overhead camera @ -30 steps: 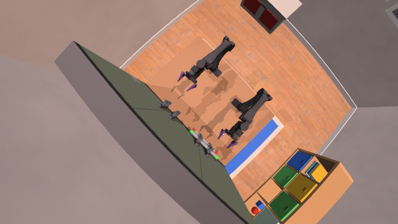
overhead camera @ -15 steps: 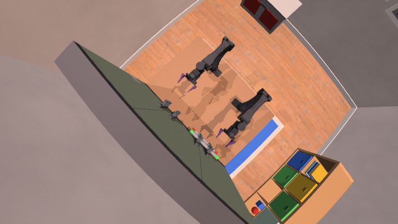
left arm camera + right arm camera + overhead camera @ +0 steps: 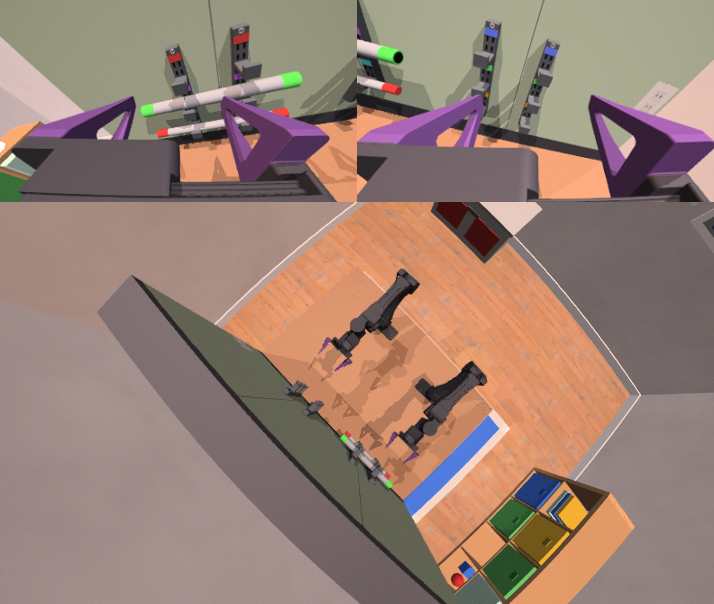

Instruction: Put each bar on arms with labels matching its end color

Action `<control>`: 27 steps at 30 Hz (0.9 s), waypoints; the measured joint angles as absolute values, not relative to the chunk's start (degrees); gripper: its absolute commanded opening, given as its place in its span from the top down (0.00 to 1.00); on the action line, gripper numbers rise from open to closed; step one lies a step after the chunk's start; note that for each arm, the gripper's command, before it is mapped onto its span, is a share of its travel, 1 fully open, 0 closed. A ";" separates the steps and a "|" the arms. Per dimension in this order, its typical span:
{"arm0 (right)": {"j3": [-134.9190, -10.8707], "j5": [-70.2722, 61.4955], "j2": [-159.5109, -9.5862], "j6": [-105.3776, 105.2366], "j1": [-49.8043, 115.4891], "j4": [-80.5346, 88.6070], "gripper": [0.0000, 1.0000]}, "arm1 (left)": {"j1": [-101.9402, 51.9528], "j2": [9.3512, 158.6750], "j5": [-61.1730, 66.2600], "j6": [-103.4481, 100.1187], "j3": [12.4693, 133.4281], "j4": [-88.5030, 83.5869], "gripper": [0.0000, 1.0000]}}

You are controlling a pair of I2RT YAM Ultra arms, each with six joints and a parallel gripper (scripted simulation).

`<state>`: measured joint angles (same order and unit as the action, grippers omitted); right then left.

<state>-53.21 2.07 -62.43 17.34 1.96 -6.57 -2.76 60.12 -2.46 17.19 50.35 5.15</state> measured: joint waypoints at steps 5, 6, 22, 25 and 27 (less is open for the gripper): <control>-52.36 2.46 -63.02 20.32 2.24 -7.88 0.00 | -3.16 60.12 -2.85 20.16 49.19 6.26 0.00; -52.23 2.55 -63.11 20.93 2.28 -8.21 0.00 | -3.25 60.12 -2.94 20.78 48.97 6.59 0.00; -49.28 3.81 -65.52 31.92 3.38 -13.37 0.00 | -4.89 60.12 -4.21 31.79 44.56 11.09 0.00; -48.88 4.03 -65.87 33.91 3.55 -14.44 0.00 | -5.17 60.12 -4.43 33.76 43.90 12.08 0.00; -48.58 4.19 -66.22 35.33 3.68 -15.20 0.00 | -5.41 60.12 -4.58 35.20 43.33 12.71 0.00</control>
<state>-48.58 4.19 -66.22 35.33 3.68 -15.20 -5.41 60.12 -4.58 35.20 43.33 12.71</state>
